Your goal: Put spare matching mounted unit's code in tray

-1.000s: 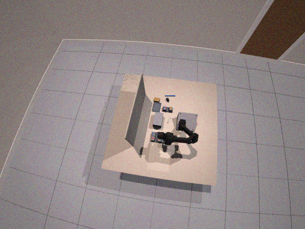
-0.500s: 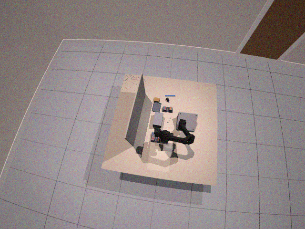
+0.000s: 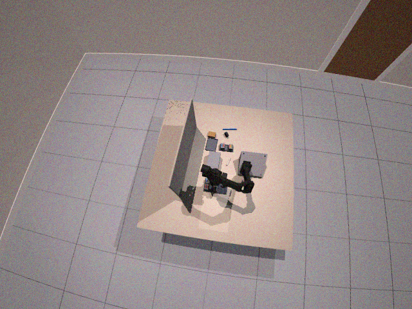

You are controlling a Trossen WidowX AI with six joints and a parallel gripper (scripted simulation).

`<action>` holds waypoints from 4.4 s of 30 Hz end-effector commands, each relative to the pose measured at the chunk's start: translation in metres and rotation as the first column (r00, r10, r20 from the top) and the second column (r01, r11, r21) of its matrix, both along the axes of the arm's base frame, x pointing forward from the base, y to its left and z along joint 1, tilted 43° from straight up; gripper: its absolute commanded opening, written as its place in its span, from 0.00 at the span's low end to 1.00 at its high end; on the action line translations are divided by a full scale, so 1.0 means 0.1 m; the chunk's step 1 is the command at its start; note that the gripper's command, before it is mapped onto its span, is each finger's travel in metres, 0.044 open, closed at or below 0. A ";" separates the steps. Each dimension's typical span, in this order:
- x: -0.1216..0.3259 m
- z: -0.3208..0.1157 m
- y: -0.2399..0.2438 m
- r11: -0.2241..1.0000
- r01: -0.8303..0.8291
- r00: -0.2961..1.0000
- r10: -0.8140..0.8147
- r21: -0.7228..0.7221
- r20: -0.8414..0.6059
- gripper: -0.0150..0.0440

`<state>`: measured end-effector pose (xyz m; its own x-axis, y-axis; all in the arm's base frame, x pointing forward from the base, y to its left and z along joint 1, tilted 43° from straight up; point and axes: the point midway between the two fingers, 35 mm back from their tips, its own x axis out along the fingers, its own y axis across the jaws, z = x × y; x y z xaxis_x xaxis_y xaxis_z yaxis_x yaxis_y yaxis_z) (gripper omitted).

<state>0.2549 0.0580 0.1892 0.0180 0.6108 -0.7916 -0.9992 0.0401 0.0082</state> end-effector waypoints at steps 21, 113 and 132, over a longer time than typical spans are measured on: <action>0.71 -0.69 -0.97 0.997 0.081 0.995 -0.082 -0.015 -0.057 0.25; 0.91 -2.77 -2.19 0.996 -0.050 0.999 0.050 0.074 0.004 0.25; 0.92 -2.90 -2.08 0.996 -0.050 0.999 0.050 0.074 0.004 0.25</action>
